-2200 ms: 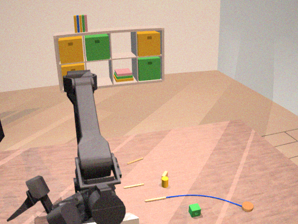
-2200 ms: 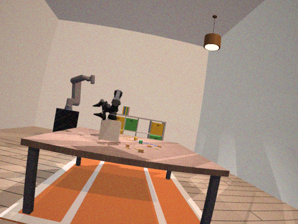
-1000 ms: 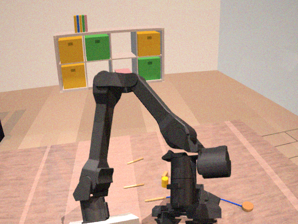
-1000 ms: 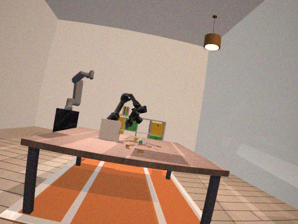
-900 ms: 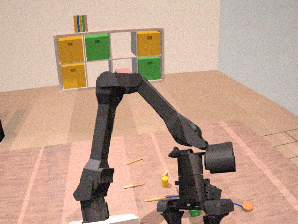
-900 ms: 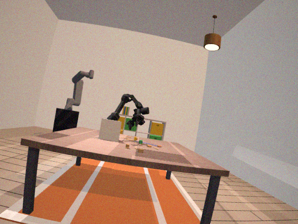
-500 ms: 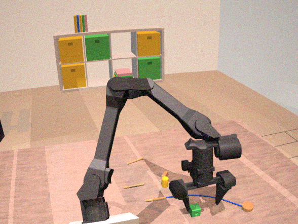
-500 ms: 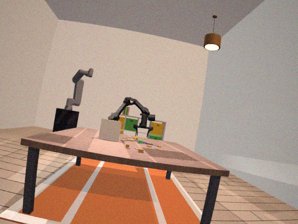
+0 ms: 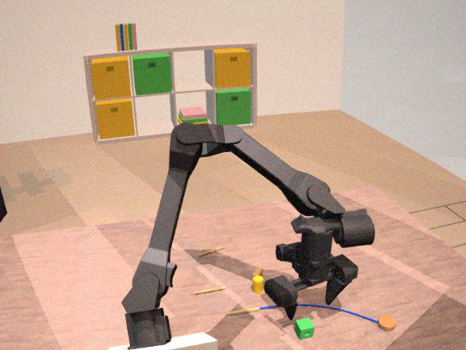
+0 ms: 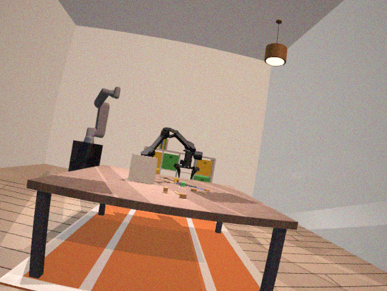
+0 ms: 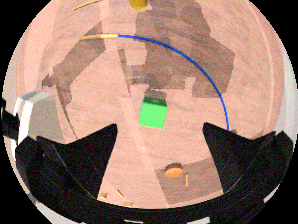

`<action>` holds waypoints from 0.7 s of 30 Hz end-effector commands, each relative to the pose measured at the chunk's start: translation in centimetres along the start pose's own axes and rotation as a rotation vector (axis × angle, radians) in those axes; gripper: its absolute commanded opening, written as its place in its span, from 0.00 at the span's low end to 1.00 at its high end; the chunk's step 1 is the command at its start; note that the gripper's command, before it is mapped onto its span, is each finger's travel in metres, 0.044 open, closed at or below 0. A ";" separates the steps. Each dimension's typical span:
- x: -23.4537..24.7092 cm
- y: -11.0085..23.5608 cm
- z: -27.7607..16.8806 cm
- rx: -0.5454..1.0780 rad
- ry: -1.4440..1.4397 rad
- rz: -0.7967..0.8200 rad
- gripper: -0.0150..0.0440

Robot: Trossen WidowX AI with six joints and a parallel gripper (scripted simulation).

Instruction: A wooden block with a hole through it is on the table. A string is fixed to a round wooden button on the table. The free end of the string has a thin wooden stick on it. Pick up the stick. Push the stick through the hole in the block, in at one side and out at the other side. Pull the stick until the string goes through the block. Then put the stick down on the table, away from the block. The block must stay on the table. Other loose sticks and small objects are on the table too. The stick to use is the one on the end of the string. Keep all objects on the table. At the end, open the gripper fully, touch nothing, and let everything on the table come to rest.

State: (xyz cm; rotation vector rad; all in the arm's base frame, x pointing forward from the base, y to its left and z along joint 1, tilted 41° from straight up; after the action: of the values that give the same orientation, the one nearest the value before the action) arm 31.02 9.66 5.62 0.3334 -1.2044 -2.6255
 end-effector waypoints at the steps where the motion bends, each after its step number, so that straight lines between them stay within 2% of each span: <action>1: -0.2 0.0 0.2 -0.005 0.009 -0.001 1.00; 5: 0.0 0.0 0.0 -0.001 0.002 0.000 1.00; 13: 0.0 0.0 0.0 -0.001 0.002 0.000 0.66; 21: 0.0 0.0 0.0 -0.001 0.003 -0.001 0.66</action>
State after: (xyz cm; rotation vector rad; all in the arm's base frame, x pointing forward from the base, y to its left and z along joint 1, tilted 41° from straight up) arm 31.05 9.70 5.65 0.3369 -1.2025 -2.6253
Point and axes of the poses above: the point midway between the two fingers, 35 mm back from their tips, its own y axis back along the fingers, its own x axis across the jaws, z = x × y, the point moved 4 cm from there along y, back along the fingers, and after that the axes turned 2 degrees about -y, right-handed, at the moved point
